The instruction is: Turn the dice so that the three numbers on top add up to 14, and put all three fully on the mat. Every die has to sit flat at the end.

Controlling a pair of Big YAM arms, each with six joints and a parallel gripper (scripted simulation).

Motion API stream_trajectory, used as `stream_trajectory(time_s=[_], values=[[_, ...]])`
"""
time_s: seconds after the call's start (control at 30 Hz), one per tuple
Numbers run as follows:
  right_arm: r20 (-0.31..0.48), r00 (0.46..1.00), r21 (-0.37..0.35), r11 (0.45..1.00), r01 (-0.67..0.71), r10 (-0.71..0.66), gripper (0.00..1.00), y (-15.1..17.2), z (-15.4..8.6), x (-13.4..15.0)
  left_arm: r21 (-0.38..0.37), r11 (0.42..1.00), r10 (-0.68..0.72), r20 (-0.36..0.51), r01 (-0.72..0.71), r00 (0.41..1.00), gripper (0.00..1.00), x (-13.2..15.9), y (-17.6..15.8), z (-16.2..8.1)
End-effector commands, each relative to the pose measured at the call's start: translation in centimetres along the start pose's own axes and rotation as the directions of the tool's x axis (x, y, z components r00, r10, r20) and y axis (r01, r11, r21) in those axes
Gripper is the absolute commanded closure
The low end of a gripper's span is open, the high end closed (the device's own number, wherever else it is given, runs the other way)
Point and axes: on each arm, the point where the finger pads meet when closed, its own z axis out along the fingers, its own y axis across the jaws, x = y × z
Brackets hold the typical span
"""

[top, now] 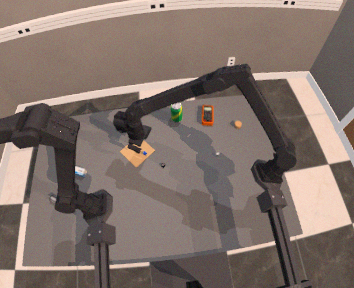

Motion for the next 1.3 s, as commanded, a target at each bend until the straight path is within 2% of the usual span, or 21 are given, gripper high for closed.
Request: stream_trajectory(time_s=[0.0,0.03,0.13,0.23,0.37,0.6,0.67,0.93,0.97,1.03,1.07,1.1,1.17,1.23,1.27], values=[[0.023,1.000,0.001,1.000,-0.015,0.015,0.00,0.6,-1.0,-0.3,-0.003,1.000,0.015,0.054,-0.015,0.998,0.00,-2.2,0.2,-0.8],[0.042,0.999,0.000,0.999,-0.033,0.033,0.00,0.5,-1.9,-0.7,-0.003,1.000,0.015,0.054,-0.015,0.998,0.00,-2.2,0.2,-0.8],[0.047,0.998,0.001,0.999,-0.051,0.050,0.00,0.6,-2.3,-0.7,-0.003,1.000,0.015,0.054,-0.015,0.998,0.00,-2.2,0.2,-0.8],[0.048,0.986,-0.005,0.987,-0.160,0.160,0.00,0.9,-2.0,0.0,-0.003,1.000,0.015,0.054,-0.015,0.998,0.00,-2.2,0.2,-0.8],[0.047,0.943,-0.011,0.944,-0.330,0.330,0.00,1.3,-1.7,1.3,-0.003,1.000,0.015,0.054,-0.015,0.998,0.00,-2.2,0.2,-0.8],[0.043,0.859,-0.020,0.860,-0.510,0.511,0.00,1.7,-1.3,2.9,-0.003,1.000,0.015,0.054,-0.015,0.998,0.00,-2.2,0.2,-0.8],[0.043,0.859,-0.020,0.860,-0.510,0.511,0.00,1.7,-1.3,2.9,-0.003,1.000,0.015,0.054,-0.015,0.998,0.00,-2.2,0.2,-0.8],[0.034,0.677,-0.031,0.678,-0.735,0.735,0.00,2.4,-0.7,5.2,-0.003,1.000,0.015,0.054,-0.015,0.998,0.00,-2.2,0.2,-0.8],[0.034,0.671,-0.032,0.672,-0.740,0.741,0.00,2.4,-0.7,5.3,-0.003,1.000,0.015,0.054,-0.015,0.998,0.00,-2.2,0.2,-0.8],[0.031,0.607,-0.034,0.608,-0.793,0.794,0.00,2.5,-0.6,6.0,-0.003,1.000,0.015,0.054,-0.015,0.998,0.00,-2.2,0.2,-0.8],[0.031,0.606,-0.034,0.606,-0.794,0.795,0.00,2.5,-0.6,6.0,-0.003,1.000,0.015,0.054,-0.015,0.998,0.00,-2.2,0.2,-0.8],[0.029,0.560,-0.036,0.560,-0.828,0.828,0.00,2.7,-0.5,6.5,-0.003,1.000,0.015,0.054,-0.015,0.998,0.00,-2.2,0.2,-0.8],[0.026,0.508,-0.037,0.508,-0.860,0.861,0.00,2.8,-0.3,7.0,-0.003,1.000,0.015,0.054,-0.015,0.998,0.00,-2.2,0.2,-0.8],[0.026,0.508,-0.037,0.508,-0.860,0.861,0.00,2.8,-0.3,7.0,-0.003,1.000,0.015,0.054,-0.015,0.998,0.00,-2.2,0.2,-0.8],[0.025,0.470,-0.038,0.471,-0.881,0.882,0.00,2.9,-0.3,7.4,-0.003,1.000,0.015,0.054,-0.015,0.998,0.00,-2.2,0.2,-0.8]])
